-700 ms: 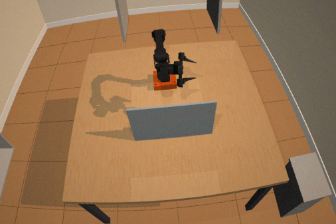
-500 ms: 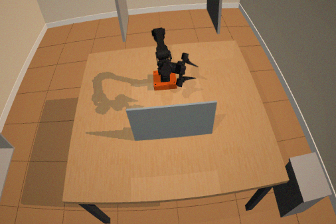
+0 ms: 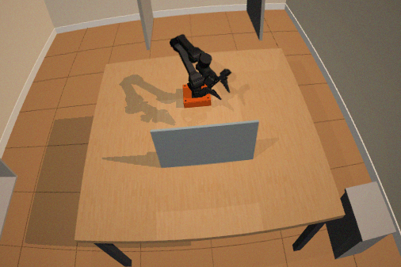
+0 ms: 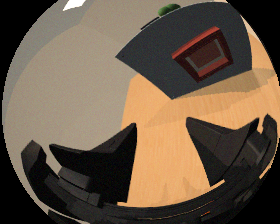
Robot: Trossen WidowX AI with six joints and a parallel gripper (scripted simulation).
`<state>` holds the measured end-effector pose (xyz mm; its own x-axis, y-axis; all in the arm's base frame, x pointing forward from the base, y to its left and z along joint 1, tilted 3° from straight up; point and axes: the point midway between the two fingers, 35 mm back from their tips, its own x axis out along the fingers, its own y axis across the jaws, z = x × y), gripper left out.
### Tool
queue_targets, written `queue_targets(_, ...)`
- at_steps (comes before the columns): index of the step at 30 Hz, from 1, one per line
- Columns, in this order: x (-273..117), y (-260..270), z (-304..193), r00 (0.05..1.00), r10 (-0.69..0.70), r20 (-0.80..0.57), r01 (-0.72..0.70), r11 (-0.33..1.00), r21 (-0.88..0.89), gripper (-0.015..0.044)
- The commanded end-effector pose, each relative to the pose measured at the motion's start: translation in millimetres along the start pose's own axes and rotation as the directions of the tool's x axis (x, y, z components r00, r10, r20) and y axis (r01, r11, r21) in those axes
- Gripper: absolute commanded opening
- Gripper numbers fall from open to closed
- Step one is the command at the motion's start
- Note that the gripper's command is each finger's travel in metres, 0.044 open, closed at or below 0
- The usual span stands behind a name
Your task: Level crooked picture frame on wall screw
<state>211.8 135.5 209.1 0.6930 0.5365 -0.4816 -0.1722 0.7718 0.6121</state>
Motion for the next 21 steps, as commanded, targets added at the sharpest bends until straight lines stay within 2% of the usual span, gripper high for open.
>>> queue_targets(1,-14.2,-28.6,4.8,0.946,-0.070,0.316,-0.010,0.970,0.244,0.0260)
queue_targets(6,-36.4,-58.4,10.5,0.788,-0.125,0.603,-0.252,0.828,0.501,0.0260)
queue_targets(8,-42.5,-66.9,10.6,0.735,-0.145,0.662,-0.345,0.761,0.550,0.0260)
queue_targets(21,-43.3,-68.0,10.6,0.729,-0.148,0.669,-0.357,0.751,0.555,0.0260)
